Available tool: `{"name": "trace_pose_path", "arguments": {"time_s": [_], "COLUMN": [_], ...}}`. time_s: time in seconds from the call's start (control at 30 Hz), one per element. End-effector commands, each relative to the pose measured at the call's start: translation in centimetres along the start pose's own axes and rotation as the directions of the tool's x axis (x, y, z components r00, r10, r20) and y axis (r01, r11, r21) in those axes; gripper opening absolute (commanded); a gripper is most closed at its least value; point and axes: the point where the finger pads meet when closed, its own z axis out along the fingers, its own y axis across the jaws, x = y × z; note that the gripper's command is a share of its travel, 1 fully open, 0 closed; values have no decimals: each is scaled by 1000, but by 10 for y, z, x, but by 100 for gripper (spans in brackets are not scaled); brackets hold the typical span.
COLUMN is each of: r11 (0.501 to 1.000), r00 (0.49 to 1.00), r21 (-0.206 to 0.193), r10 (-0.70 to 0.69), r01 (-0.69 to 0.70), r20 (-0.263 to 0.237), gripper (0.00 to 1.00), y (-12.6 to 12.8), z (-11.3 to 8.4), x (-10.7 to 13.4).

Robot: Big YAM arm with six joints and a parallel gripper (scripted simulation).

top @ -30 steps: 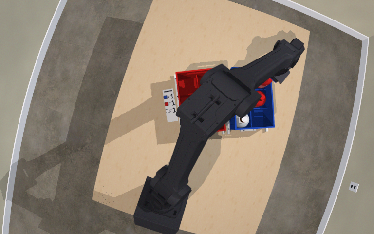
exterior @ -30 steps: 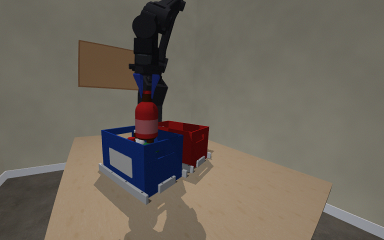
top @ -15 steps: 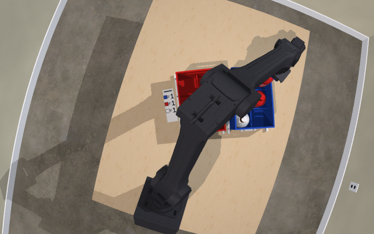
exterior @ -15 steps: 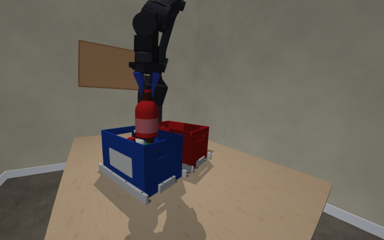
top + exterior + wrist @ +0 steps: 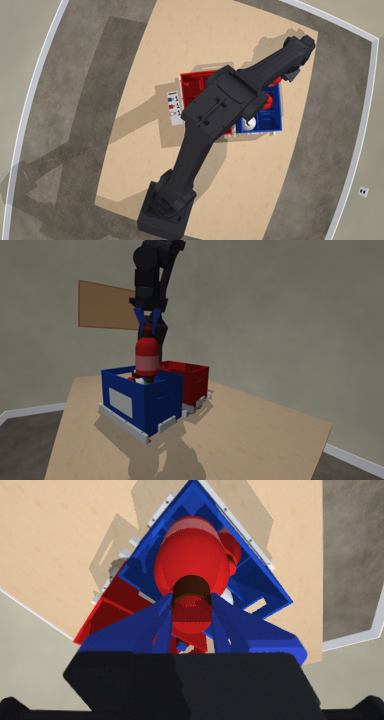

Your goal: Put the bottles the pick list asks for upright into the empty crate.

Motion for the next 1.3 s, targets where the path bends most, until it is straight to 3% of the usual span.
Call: {"name": "trace_pose_path", "arguments": {"time_s": [0.0,0.4,0.5,0.6,0.73,0.8,0.9,0.93,0.97,1.03,1.1,1.27], "r11": [1000,1000,1000,1000,1000,1000,1000,1000,1000,1000,1000,1000], "r00": [992,992,996,997,993,996,996,993,990,995,997,994], "r21": [10,6,-1,4,6,0,-2,7,8,6,-2,5], "r10": [-24,-11,-13,-3,-11,-13,-16,-4,-9,-2,-10,-7], "r01": [23,11,13,3,10,13,16,3,7,2,10,7], "r20": [126,122,83,81,121,92,92,122,141,95,70,113], "gripper": [0,0,0,0,0,0,0,0,0,0,0,0], "y": [2,16,22,18,22,27,30,23,24,24,34,32], "z": [-64,-73,-53,-54,-63,-52,-51,-71,-71,-53,-50,-57], "x": [-46,-35,-11,-5,-13,3,5,-10,-13,12,21,16]}}
